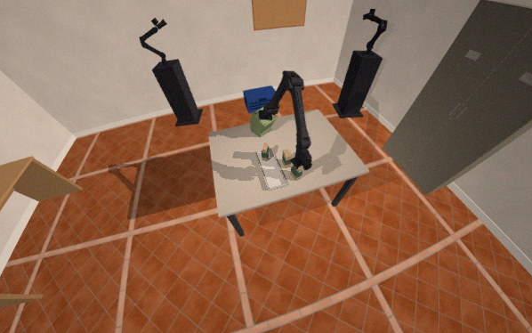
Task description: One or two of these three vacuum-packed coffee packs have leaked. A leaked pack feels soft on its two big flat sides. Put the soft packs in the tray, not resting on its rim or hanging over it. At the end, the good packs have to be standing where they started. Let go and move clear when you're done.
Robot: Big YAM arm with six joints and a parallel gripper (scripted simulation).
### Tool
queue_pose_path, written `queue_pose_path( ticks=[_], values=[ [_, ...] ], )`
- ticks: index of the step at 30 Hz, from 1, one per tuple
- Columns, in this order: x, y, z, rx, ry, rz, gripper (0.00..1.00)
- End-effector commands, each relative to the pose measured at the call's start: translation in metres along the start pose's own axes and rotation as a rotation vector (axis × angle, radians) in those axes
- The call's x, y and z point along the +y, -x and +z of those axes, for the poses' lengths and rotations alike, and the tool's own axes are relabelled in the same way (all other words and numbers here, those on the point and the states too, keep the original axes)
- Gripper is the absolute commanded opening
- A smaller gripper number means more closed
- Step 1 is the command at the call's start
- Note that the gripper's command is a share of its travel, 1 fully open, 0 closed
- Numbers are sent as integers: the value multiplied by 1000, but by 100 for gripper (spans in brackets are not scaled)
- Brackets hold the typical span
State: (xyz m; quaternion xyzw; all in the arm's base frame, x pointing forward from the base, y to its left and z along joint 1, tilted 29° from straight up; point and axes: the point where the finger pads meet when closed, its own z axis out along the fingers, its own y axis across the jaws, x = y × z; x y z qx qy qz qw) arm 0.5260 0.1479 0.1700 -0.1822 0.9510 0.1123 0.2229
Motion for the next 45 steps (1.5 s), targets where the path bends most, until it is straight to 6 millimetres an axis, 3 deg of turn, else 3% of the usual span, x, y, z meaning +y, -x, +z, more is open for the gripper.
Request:
queue_pose_path(
  ticks=[1,5,12,28,31,34,45],
  values=[
    [4,14,-11,-37,-3,1,24],
    [4,15,-13,-38,-3,1,24],
    [-4,25,-38,-64,-13,-2,24],
    [-4,24,-83,-67,-14,-11,24],
    [-2,24,-85,-67,-13,-14,24],
    [-2,18,-72,-44,-9,-11,24],
    [-3,17,-72,-43,-9,-11,24]
  ],
)
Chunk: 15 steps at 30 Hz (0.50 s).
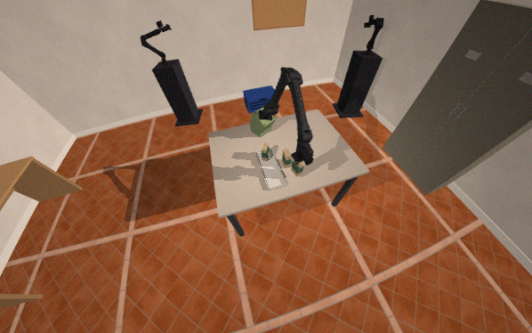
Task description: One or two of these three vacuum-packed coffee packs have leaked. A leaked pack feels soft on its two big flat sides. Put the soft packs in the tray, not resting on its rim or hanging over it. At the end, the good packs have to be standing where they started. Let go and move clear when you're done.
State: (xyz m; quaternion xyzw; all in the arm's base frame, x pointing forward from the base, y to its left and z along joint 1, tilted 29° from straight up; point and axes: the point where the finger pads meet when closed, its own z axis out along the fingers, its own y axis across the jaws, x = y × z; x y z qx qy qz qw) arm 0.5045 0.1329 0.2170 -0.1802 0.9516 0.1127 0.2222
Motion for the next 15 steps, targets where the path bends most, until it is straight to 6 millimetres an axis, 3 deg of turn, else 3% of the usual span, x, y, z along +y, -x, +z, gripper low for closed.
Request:
queue_pose_path(
  ticks=[1,10,15],
  values=[
    [-5,18,-18,-44,-10,-14,24],
    [-17,5,-11,-25,-9,-6,24],
    [-39,-2,-2,-13,-6,-3,24]
  ],
)
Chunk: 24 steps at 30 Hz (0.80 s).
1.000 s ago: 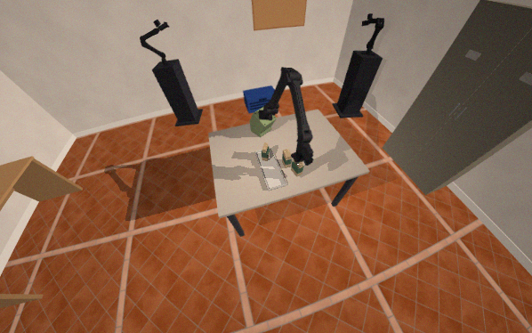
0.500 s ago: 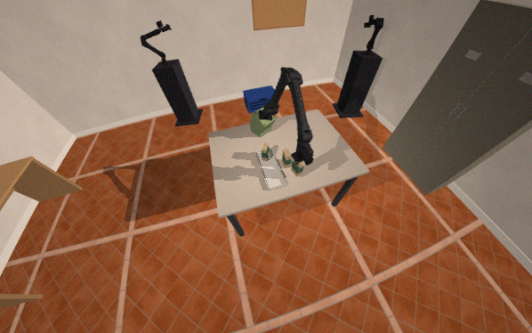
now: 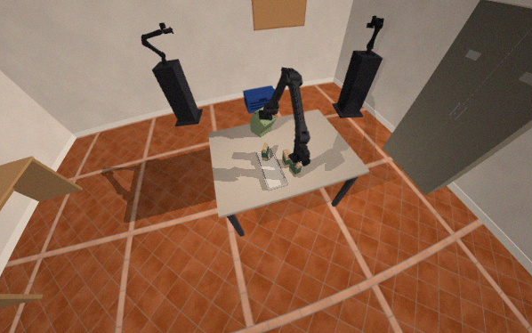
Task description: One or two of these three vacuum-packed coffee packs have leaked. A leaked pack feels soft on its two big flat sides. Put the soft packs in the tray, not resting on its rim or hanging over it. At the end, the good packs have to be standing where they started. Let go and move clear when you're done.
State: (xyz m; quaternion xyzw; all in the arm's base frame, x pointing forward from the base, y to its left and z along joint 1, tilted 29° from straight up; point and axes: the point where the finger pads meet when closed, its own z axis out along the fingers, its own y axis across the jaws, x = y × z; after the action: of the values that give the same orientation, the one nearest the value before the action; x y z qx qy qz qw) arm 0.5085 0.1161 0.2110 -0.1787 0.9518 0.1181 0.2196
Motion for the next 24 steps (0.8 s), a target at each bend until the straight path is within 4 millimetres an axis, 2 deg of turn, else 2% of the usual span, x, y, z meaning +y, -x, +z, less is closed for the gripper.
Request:
queue_pose_path(
  ticks=[1,7,9,11,12,14,22,24],
  values=[
    [-27,1,-6,-17,-17,-9,24],
    [-69,8,-14,-41,-25,-17,24],
    [-83,4,-14,-37,-25,-16,24],
    [-83,4,-14,-37,-25,-16,24],
    [-85,8,-34,-71,-38,-28,24],
    [-105,-2,-14,-34,-25,-15,24],
    [-150,-14,-15,-28,-25,-13,24],
    [-154,-10,-30,-54,-39,-24,24]
  ],
)
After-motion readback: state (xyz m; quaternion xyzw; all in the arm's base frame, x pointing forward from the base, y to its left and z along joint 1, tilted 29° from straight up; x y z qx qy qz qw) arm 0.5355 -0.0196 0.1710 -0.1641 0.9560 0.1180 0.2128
